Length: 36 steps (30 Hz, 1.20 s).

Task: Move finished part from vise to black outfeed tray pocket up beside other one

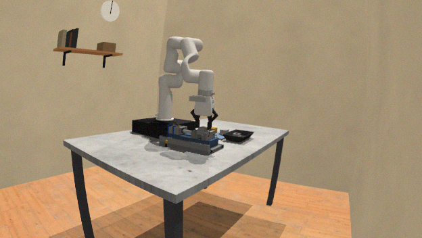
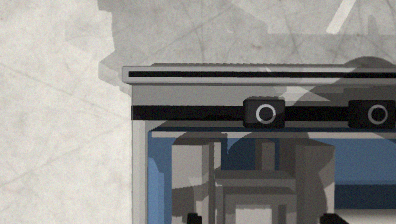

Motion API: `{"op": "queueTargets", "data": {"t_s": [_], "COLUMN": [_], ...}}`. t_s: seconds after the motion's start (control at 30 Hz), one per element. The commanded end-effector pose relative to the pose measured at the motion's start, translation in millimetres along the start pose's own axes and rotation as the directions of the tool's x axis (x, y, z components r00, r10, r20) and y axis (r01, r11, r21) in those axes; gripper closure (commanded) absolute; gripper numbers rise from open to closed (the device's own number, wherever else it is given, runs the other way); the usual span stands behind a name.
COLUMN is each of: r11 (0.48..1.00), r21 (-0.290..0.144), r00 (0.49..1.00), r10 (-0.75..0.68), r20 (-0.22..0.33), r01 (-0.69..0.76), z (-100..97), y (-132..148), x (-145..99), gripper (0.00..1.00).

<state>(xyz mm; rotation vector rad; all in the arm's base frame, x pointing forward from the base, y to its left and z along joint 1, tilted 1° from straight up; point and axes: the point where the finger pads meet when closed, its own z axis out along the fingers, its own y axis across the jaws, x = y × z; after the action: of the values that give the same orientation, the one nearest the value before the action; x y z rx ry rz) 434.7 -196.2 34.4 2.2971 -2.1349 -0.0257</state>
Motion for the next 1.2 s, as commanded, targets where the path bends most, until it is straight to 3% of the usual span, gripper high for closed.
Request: {"op": "queueTargets", "data": {"t_s": [0.0, 0.7, 0.73, 1.17], "r11": [1.0, 1.0, 1.0, 1.0], "r21": [0.004, 0.004, 0.004, 0.004], "r00": [1.0, 1.0, 1.0, 1.0], "r10": [0.0, 0.0, 0.0, 0.0], "r20": [-0.002, -0.002, -0.002, -0.002], "r01": [0.0, 0.0, 0.0, 0.0], "z": [-0.4, 0.1, 0.1, 0.1], "y": [-1.2, -1.2, -1.2, -1.2], "x": [0.7, 0.7, 0.7, 0.7], "gripper": [0.31, 0.31, 1.0, 1.0]}}
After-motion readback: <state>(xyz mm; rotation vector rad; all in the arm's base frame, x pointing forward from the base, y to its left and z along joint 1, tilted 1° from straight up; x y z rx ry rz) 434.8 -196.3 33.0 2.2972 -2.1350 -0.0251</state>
